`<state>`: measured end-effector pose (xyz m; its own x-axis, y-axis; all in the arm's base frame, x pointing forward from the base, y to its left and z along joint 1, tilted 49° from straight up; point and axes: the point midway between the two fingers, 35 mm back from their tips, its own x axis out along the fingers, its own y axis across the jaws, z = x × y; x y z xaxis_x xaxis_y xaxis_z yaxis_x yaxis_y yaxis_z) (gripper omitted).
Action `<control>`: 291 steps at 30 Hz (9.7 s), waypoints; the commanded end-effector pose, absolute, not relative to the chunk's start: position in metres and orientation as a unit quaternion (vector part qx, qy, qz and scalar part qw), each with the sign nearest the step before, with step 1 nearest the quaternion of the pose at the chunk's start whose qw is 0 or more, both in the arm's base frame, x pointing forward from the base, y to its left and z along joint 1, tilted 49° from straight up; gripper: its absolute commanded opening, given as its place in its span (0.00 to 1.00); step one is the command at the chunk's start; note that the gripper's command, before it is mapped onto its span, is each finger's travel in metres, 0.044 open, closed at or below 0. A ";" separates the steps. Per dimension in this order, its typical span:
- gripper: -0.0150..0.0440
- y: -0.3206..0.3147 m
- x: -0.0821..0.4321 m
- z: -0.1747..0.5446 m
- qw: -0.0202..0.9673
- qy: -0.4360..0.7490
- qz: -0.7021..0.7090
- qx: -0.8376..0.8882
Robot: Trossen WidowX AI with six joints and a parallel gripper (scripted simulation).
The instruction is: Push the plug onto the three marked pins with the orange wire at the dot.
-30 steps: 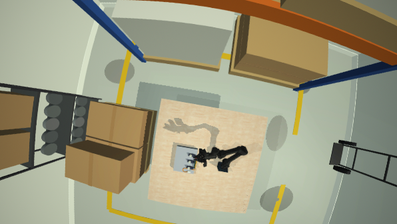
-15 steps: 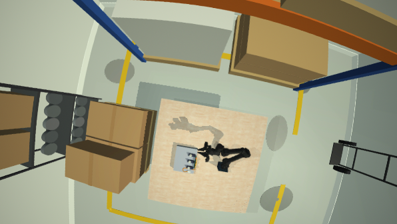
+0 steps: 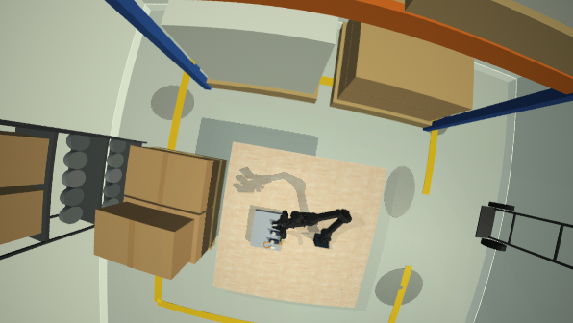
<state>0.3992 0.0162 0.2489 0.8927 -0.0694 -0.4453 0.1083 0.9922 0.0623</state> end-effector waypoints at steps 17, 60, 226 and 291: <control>0.45 0.054 0.448 0.115 0.850 0.504 -0.149 -0.018; 0.45 0.068 0.409 -0.072 0.605 0.683 -0.290 -0.288; 0.25 -0.035 0.295 0.072 -0.254 0.332 0.666 -0.618; 1.00 0.008 0.315 0.109 -0.254 0.331 0.667 -0.618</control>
